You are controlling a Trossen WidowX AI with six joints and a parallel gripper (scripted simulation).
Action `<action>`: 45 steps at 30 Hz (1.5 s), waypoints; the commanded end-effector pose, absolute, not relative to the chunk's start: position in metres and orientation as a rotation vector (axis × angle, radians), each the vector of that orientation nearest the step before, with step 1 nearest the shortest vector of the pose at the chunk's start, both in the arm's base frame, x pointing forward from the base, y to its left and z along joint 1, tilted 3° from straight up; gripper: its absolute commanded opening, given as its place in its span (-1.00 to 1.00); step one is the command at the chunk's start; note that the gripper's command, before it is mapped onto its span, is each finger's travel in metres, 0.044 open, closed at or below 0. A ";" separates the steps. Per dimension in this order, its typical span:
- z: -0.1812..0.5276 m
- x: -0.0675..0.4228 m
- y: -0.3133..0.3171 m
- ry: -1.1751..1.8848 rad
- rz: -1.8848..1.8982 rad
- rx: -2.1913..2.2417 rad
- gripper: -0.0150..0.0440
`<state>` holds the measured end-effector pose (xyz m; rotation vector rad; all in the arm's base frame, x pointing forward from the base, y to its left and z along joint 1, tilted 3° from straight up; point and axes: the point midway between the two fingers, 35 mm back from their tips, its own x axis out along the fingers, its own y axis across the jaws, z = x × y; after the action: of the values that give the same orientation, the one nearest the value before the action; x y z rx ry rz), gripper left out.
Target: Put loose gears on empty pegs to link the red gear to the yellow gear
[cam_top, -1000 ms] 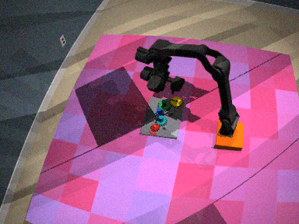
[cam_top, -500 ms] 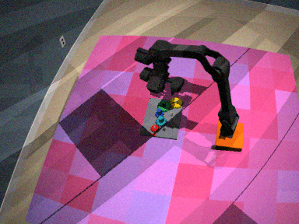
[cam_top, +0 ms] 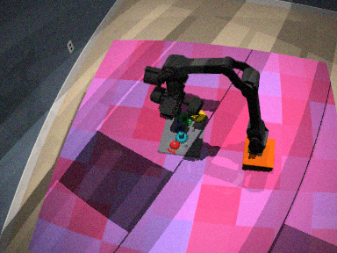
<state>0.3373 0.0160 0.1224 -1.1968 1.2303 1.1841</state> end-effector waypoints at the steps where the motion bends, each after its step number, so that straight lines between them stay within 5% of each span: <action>1: 0.128 0.323 0.068 1.192 1.229 -1.213 1.00; 19: 0.159 0.167 0.272 1.263 1.186 -1.113 1.00; 45: 0.160 0.158 0.277 1.267 1.182 -1.109 1.00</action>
<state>0.1586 0.2773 0.1600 -1.1128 1.2635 1.1845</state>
